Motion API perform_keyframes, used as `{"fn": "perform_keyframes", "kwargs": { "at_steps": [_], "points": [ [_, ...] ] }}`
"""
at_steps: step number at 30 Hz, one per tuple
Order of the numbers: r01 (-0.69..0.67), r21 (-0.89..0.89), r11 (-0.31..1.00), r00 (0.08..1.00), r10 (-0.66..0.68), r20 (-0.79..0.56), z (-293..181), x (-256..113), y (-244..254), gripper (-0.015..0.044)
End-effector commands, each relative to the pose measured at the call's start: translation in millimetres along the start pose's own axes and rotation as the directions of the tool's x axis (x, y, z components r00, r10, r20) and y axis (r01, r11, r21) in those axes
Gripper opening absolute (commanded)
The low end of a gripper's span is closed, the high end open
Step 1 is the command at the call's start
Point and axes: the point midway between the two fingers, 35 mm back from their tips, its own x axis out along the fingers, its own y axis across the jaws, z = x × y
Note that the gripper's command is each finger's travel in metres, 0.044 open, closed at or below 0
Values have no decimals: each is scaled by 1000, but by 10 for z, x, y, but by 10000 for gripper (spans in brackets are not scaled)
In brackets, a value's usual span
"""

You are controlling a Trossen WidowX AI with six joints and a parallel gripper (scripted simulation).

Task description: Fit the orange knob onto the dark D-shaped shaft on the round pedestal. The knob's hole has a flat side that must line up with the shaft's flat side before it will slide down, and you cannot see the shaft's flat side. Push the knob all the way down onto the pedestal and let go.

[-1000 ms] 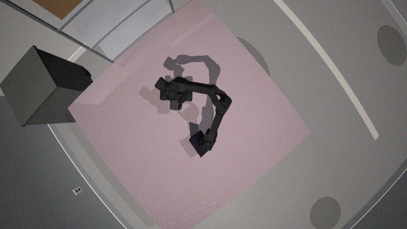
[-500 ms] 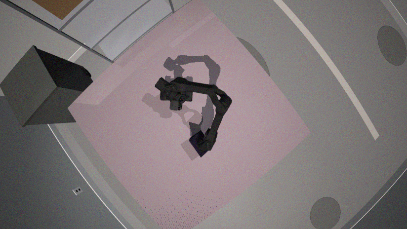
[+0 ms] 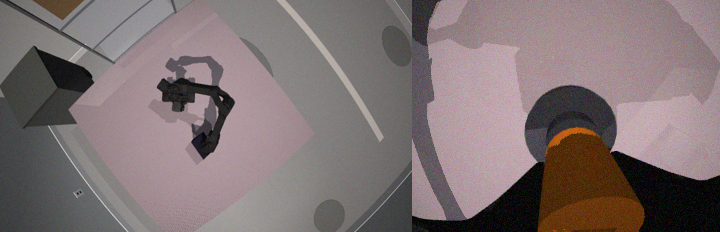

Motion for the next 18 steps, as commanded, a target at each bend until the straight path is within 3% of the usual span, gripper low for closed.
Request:
{"fn": "perform_keyframes", "kwargs": {
  "at_steps": [1,18],
  "points": [
    [0,-5,1000,1000,0,-2,-7,3,-4,0],
    [0,46,999,1000,1,-2,-22,68,-4,0]
  ]
}}
